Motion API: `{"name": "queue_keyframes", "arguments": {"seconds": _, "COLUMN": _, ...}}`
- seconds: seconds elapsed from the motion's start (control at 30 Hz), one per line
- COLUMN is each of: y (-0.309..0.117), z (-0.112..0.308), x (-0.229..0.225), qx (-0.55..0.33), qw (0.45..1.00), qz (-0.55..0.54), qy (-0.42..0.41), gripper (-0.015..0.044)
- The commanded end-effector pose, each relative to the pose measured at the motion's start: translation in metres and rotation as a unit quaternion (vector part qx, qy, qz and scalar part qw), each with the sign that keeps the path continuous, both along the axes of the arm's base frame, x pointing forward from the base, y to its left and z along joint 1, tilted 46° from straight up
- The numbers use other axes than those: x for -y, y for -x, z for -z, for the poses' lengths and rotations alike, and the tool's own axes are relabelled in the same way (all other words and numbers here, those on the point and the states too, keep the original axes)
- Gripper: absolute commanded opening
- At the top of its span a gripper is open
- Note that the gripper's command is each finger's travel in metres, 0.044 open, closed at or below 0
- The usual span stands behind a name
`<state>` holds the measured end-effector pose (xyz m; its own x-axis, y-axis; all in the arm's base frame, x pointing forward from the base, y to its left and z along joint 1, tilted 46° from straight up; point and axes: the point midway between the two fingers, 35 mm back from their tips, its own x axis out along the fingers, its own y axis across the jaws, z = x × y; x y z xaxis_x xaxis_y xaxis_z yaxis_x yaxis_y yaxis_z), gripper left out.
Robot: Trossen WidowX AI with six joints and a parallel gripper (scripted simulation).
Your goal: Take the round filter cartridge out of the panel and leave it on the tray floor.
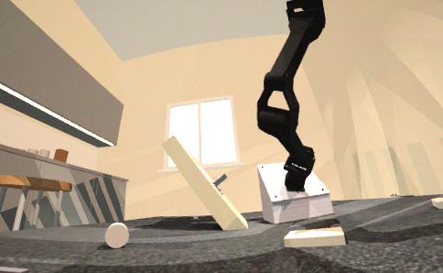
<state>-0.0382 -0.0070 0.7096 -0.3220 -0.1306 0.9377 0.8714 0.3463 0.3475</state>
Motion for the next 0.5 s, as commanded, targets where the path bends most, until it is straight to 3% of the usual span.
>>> {"name": "queue_keyframes", "arguments": {"seconds": 0.0, "y": 0.022, "z": 0.017, "x": 0.060, "qx": 0.019, "qw": 0.994, "qz": -0.076, "qy": -0.076, "gripper": 0.0089}}
{"name": "queue_keyframes", "arguments": {"seconds": 0.23, "y": 0.028, "z": 0.060, "x": 0.161, "qx": 0.043, "qw": 0.954, "qz": -0.219, "qy": -0.199, "gripper": 0.0089}}
{"name": "queue_keyframes", "arguments": {"seconds": 0.47, "y": -0.002, "z": 0.116, "x": 0.247, "qx": 0.057, "qw": 0.880, "qz": -0.355, "qy": -0.310, "gripper": 0.0089}}
